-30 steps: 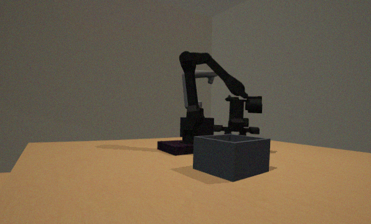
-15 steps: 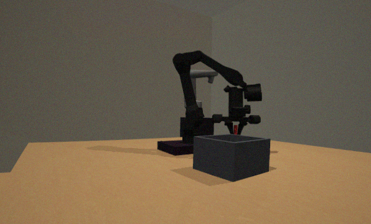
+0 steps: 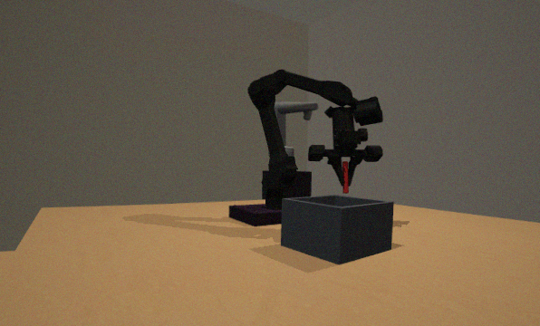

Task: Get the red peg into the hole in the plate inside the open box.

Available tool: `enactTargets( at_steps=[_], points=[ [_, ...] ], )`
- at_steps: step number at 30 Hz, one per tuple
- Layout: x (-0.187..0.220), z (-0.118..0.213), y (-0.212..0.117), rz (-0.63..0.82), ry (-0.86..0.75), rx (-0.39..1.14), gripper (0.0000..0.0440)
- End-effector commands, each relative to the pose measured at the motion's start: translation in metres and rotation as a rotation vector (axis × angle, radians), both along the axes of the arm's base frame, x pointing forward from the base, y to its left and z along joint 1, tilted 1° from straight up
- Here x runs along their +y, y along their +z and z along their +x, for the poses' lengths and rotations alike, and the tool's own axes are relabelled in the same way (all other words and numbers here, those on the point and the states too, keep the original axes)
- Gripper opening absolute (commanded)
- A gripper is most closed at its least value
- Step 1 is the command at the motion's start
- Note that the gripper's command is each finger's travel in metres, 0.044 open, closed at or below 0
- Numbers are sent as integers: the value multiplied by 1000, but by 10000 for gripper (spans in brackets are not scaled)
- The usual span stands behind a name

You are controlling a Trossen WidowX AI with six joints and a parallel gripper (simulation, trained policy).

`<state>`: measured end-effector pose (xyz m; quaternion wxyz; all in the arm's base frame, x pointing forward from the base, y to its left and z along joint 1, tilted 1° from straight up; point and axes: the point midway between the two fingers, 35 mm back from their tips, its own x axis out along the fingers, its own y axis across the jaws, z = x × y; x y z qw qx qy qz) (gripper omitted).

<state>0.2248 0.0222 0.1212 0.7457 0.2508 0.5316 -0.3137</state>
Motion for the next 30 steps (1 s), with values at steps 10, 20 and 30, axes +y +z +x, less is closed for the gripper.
enactTargets(
  at_steps=[10,20,30],
  points=[
    [-46,24,19,-38,-61,-37,0],
    [-78,39,19,-51,-124,-62,0],
    [-109,56,12,-55,-186,-92,0]
  ],
)
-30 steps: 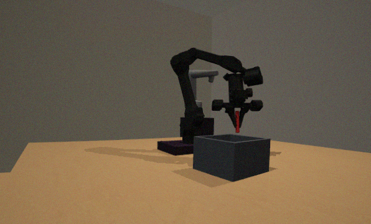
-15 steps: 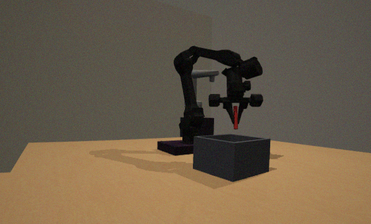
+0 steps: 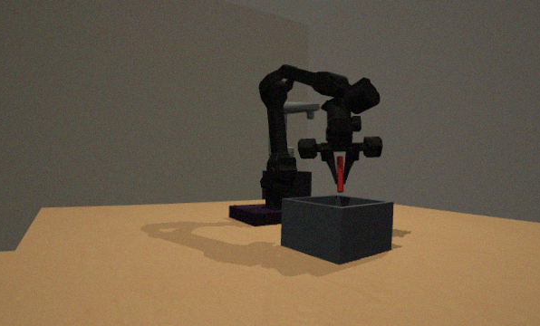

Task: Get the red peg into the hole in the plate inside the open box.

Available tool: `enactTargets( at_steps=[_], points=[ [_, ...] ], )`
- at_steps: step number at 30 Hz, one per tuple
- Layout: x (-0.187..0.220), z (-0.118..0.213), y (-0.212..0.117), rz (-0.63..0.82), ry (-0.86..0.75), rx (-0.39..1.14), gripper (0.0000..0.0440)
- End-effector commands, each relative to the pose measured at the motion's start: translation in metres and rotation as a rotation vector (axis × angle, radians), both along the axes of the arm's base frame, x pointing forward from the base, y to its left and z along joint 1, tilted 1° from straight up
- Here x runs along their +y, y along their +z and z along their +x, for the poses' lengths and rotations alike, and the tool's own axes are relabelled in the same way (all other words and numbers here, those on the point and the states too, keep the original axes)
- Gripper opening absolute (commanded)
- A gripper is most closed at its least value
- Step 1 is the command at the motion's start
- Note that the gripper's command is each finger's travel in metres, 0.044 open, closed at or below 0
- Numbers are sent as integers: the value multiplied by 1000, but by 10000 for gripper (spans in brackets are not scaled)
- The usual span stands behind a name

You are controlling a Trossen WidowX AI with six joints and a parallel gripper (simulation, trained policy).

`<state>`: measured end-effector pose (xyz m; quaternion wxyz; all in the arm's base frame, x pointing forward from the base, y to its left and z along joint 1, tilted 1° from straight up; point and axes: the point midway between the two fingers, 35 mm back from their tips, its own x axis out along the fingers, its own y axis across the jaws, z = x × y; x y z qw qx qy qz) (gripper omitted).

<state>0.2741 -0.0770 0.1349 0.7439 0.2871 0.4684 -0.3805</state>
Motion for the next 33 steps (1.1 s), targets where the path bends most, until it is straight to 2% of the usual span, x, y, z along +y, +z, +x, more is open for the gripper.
enactTargets(
  at_steps=[1,14,26,28,33],
  points=[
    [-13,8,-3,1,-20,-13,0],
    [-44,25,-18,25,-75,-24,5],
    [-56,33,-46,61,-82,25,3],
    [-57,34,-51,63,-77,38,25],
    [-61,36,-59,61,-54,67,134]
  ],
)
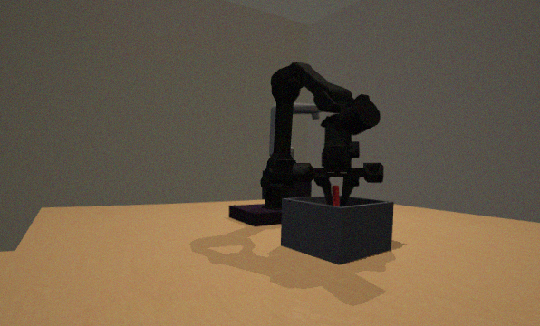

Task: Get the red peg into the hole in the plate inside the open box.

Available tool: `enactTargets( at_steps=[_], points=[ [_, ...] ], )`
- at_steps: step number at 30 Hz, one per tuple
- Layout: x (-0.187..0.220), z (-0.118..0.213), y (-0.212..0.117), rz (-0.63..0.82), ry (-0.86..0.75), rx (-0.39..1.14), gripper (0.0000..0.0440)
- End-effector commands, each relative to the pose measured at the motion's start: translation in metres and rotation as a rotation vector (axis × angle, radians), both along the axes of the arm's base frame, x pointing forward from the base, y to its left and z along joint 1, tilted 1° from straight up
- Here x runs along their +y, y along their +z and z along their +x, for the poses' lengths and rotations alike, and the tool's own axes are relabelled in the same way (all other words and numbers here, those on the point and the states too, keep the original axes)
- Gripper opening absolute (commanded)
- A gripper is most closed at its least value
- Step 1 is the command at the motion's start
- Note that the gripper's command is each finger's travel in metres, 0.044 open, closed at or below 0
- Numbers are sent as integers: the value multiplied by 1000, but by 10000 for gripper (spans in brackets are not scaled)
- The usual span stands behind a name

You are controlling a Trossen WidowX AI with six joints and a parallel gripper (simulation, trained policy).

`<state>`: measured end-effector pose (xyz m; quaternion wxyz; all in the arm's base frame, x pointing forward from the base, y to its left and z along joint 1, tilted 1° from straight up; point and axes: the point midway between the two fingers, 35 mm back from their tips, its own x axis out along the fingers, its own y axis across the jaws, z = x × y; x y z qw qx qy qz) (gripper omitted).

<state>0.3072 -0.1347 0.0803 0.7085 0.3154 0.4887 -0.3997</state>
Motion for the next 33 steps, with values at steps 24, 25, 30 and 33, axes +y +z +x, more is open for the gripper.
enactTargets(
  at_steps=[24,25,30,33],
  points=[
    [-29,41,7,-16,120,87,135],
    [-31,42,8,-15,123,90,134],
    [-38,47,8,-8,134,103,125],
    [-42,49,8,-3,139,112,119]
  ],
)
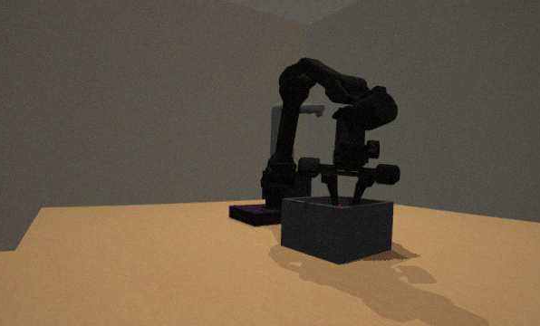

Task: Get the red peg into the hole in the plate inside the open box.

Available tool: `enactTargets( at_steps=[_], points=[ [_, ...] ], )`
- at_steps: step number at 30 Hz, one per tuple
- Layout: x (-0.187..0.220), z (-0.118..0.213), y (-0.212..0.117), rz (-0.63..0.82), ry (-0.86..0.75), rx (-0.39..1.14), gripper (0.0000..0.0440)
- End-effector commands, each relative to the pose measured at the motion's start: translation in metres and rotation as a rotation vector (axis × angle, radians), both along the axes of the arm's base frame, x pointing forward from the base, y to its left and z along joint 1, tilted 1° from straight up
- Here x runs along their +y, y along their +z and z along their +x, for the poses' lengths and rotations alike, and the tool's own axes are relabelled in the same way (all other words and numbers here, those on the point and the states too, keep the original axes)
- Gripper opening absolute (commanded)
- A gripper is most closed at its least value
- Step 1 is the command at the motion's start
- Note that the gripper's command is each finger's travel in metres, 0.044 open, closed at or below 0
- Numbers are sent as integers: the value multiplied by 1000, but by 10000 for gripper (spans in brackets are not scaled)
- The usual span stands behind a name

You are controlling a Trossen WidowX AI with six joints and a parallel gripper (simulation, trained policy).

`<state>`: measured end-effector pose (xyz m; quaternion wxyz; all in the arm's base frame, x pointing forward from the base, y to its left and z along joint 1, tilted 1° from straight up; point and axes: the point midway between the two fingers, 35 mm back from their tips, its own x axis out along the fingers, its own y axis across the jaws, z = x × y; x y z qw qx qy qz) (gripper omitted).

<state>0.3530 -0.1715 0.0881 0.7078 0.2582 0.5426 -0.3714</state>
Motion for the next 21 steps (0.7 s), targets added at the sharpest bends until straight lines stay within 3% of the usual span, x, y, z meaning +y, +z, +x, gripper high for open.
enactTargets(
  at_steps=[1,21],
  points=[
    [-7,4,0,8,10,10,117],
    [-47,2,0,22,4,54,98]
  ],
)
